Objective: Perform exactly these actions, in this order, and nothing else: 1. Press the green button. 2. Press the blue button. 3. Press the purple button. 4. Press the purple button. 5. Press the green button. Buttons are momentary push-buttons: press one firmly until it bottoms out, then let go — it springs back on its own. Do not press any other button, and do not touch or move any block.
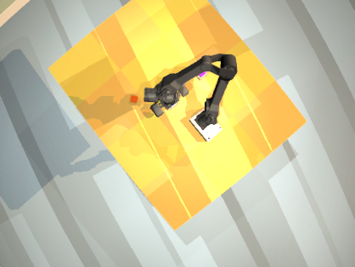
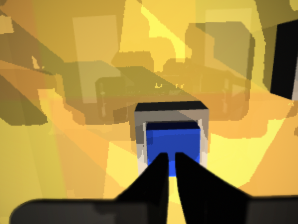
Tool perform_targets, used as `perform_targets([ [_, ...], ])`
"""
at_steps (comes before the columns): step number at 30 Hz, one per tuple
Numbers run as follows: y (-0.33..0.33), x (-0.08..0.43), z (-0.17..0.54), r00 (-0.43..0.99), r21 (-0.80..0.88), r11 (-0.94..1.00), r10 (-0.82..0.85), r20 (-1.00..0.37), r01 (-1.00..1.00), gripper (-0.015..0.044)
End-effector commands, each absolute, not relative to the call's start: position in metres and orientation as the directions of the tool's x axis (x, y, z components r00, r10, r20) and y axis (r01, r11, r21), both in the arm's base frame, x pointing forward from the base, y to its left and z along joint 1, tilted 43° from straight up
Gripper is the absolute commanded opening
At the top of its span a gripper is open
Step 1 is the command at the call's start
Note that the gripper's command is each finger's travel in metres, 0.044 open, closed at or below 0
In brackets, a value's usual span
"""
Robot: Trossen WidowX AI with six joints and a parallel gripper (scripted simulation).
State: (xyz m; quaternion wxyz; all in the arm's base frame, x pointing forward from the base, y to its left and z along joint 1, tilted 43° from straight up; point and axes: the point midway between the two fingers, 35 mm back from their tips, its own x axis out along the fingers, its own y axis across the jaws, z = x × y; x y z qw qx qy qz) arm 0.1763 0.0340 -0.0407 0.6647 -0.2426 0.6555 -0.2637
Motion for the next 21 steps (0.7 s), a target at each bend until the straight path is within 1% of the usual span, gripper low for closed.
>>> perform_targets([
  [1, 0.0273, 0.1755, -0.046, 0.0, -0.674, 0.738, -0.674, -0.739, 0.028, 0.002],
  [21, 0.0212, 0.175, -0.052, 0.0, -0.674, 0.738, -0.675, -0.738, 0.029, 0.002],
])
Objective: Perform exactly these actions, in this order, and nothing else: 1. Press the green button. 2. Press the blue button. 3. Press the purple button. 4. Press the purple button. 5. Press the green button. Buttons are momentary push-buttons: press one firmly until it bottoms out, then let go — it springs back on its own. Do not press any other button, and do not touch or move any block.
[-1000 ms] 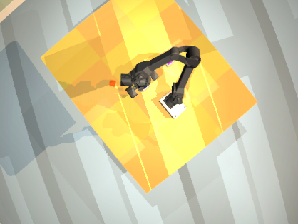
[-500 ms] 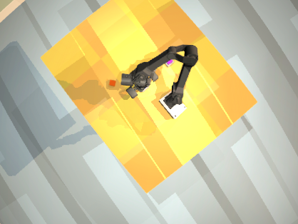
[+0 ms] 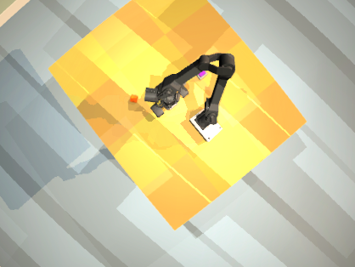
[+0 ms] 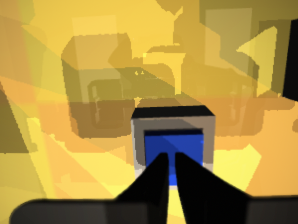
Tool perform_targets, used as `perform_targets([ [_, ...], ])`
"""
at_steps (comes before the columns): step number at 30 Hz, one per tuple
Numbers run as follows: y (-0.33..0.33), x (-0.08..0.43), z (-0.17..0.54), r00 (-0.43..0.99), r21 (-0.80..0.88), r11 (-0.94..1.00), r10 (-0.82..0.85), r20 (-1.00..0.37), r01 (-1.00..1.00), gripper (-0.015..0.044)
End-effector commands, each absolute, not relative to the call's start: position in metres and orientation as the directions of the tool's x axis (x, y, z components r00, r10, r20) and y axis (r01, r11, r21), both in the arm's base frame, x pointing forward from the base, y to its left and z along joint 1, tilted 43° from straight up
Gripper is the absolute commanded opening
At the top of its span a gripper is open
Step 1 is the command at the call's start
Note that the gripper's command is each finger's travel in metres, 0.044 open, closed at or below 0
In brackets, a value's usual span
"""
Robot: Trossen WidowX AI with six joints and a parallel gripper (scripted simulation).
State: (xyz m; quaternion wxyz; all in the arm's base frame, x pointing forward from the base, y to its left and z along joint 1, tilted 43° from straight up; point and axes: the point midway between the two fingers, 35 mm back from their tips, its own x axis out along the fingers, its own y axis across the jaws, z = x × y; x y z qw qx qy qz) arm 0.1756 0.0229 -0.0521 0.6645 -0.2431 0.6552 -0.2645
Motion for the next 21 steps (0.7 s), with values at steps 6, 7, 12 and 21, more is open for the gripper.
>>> perform_targets([
  [6, 0.021, 0.175, -0.052, 0.0, -0.674, 0.738, -0.675, -0.738, 0.029, 0.002],
  [7, 0.021, 0.175, -0.052, 0.0, -0.674, 0.738, -0.675, -0.738, 0.029, 0.002],
  [12, 0.044, 0.175, -0.028, 0.0, -0.673, 0.739, -0.674, -0.739, 0.028, 0.002],
  [21, 0.084, 0.175, 0.016, -0.001, -0.672, 0.74, -0.672, -0.74, 0.027, 0.002],
])
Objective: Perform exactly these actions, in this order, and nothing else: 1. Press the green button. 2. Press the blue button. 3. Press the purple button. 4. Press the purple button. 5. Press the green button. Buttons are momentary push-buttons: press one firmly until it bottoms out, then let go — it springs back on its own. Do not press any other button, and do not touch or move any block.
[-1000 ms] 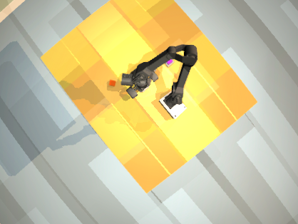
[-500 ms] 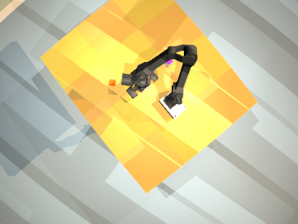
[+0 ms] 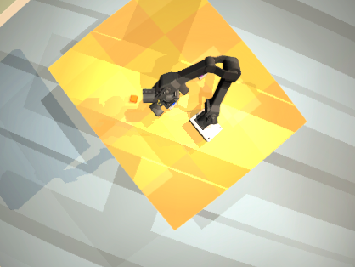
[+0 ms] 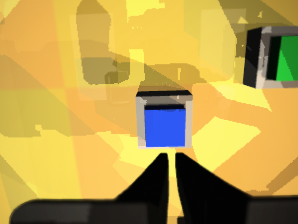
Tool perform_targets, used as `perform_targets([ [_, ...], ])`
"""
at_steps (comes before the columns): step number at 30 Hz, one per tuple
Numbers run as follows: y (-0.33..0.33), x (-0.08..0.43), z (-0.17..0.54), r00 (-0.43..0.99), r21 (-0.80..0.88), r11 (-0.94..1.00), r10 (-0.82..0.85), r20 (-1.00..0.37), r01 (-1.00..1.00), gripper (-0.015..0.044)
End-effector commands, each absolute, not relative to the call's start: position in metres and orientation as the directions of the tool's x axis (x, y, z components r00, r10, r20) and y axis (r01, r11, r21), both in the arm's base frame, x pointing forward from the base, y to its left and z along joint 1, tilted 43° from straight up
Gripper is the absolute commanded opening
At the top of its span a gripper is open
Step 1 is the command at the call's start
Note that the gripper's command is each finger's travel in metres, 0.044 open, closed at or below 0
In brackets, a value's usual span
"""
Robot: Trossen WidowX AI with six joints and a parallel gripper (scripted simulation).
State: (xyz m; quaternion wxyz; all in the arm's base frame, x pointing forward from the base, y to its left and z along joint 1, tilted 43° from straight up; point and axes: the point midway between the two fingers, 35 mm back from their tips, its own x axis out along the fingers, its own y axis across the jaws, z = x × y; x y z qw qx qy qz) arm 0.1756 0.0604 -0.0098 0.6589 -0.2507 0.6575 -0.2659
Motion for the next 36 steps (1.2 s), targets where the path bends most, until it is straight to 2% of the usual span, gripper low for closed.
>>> perform_targets([
  [1, 0.086, 0.175, 0.018, -0.001, -0.672, 0.74, -0.672, -0.74, 0.027, 0.002],
  [9, 0.072, 0.186, 0.034, 0.019, -0.671, 0.739, -0.673, -0.739, 0.064, 0.002],
  [17, 0.002, 0.211, 0.101, 0.021, -0.655, 0.754, -0.657, -0.754, 0.055, 0.002],
  [25, -0.07, 0.194, 0.161, 0.001, -0.678, 0.734, -0.678, -0.735, 0.029, 0.002],
  [33, -0.074, 0.192, 0.162, -0.001, -0.68, 0.733, -0.68, -0.733, 0.028, 0.002],
  [36, -0.094, 0.194, 0.141, 0.0, -0.677, 0.735, -0.678, -0.735, 0.028, 0.002],
])
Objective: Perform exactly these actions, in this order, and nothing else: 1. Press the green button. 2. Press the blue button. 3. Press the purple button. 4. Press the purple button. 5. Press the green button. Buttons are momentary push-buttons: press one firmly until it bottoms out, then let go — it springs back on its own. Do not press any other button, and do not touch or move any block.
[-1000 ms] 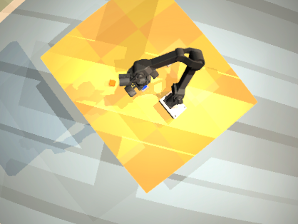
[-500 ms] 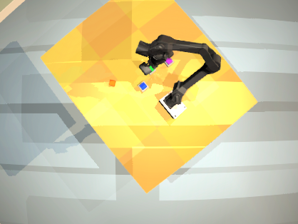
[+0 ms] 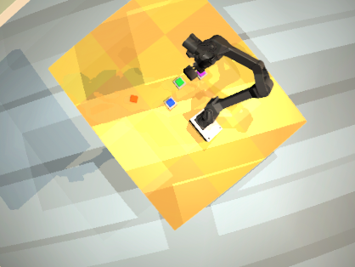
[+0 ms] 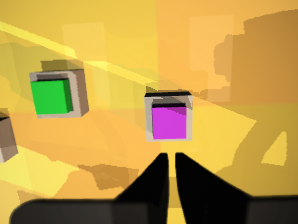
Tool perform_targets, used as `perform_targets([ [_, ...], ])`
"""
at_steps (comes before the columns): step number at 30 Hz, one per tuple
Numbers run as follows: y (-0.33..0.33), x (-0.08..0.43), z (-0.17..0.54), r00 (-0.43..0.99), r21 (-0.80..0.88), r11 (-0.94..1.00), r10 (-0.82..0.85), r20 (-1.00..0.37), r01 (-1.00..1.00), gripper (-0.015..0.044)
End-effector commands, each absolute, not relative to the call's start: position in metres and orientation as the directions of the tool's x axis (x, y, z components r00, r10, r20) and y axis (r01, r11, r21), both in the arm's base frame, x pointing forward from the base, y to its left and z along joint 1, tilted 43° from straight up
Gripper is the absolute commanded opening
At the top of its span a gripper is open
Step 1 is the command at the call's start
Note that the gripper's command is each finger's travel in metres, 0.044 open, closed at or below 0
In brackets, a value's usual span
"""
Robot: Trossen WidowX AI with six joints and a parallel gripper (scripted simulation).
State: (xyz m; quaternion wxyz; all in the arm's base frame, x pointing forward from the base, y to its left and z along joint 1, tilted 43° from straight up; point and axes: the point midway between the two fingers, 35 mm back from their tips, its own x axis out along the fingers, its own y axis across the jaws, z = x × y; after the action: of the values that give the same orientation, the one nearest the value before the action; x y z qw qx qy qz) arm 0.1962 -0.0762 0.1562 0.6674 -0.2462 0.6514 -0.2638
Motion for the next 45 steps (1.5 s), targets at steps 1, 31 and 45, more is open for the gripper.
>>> perform_targets([
  [1, -0.103, 0.194, 0.132, 0.001, -0.678, 0.734, -0.679, -0.734, 0.029, 0.002],
  [31, -0.139, 0.192, 0.095, 0.001, -0.684, 0.729, -0.684, -0.729, 0.029, 0.002],
  [45, -0.139, 0.192, 0.095, 0.001, -0.684, 0.729, -0.684, -0.729, 0.029, 0.002],
])
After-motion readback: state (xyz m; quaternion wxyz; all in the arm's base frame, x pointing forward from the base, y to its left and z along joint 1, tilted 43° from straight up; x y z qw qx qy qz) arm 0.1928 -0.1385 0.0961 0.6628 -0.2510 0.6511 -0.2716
